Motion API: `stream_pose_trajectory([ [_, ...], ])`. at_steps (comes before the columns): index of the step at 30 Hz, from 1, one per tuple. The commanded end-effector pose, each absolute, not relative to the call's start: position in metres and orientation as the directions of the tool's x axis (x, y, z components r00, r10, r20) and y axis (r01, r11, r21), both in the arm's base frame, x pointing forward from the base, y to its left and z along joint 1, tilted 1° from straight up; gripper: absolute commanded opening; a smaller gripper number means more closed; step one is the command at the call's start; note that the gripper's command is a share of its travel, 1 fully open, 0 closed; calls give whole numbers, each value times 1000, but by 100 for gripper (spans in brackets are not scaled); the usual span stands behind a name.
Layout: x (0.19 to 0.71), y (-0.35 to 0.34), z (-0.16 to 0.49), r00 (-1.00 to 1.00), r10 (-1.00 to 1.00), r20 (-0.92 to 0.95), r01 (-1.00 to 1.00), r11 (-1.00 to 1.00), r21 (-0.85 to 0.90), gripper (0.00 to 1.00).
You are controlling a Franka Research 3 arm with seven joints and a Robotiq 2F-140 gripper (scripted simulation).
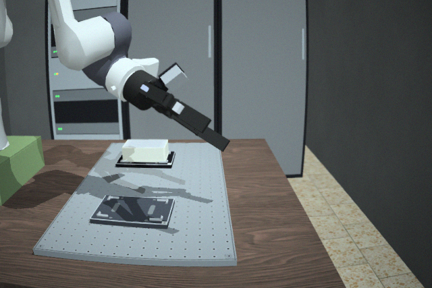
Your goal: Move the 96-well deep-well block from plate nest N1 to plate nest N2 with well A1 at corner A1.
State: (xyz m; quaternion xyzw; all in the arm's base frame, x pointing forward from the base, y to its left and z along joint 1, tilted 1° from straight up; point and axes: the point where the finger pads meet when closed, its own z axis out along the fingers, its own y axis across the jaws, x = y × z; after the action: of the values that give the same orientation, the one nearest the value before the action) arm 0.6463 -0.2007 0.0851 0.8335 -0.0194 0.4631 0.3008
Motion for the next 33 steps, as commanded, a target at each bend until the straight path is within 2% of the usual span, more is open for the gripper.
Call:
stream_pose_trajectory([
  [1, 646, -201, 85, 570, 246, 784, -311, -818, 483, 100],
  [20, 644, -200, 85, 580, 241, 778, -315, -815, 487, 100],
  [33, 606, -183, 70, 743, 126, 658, -354, -759, 546, 100],
])
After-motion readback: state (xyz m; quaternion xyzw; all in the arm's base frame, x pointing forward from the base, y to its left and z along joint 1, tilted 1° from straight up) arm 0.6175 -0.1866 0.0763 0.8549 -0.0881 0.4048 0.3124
